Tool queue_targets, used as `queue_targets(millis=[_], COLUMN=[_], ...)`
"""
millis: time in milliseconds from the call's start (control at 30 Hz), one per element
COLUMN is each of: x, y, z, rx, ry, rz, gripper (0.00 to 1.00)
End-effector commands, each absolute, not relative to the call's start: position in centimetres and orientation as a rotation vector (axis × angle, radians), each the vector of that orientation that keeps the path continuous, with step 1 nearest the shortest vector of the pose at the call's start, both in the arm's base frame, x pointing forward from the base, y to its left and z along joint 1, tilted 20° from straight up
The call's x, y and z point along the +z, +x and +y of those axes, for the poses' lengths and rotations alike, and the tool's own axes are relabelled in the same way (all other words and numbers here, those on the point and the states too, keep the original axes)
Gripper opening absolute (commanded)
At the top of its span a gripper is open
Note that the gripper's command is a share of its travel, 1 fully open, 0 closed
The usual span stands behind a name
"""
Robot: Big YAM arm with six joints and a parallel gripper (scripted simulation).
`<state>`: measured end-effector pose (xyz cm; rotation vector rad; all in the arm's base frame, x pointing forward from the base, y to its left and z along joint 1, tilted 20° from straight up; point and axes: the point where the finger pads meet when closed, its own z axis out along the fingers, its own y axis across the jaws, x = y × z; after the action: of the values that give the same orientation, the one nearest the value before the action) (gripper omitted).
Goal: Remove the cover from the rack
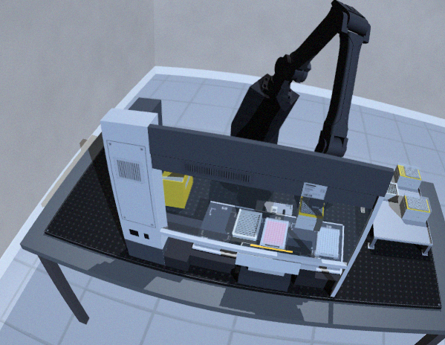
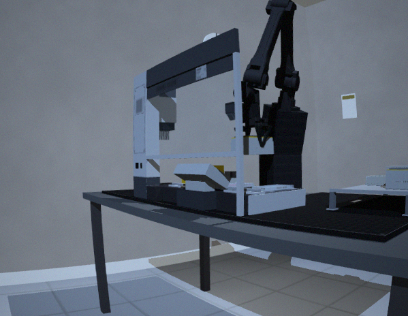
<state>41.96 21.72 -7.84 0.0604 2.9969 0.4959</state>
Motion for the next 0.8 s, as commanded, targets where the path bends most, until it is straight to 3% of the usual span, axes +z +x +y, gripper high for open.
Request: queue_targets(millis=[0,767], x=[-6.2,-3.0], y=[42.7,42.2], z=[21.0,20.0], rx=[0.501,0.501], ry=[0.06,0.055], rz=[2.973,2.974], gripper=[0.0,0.0])
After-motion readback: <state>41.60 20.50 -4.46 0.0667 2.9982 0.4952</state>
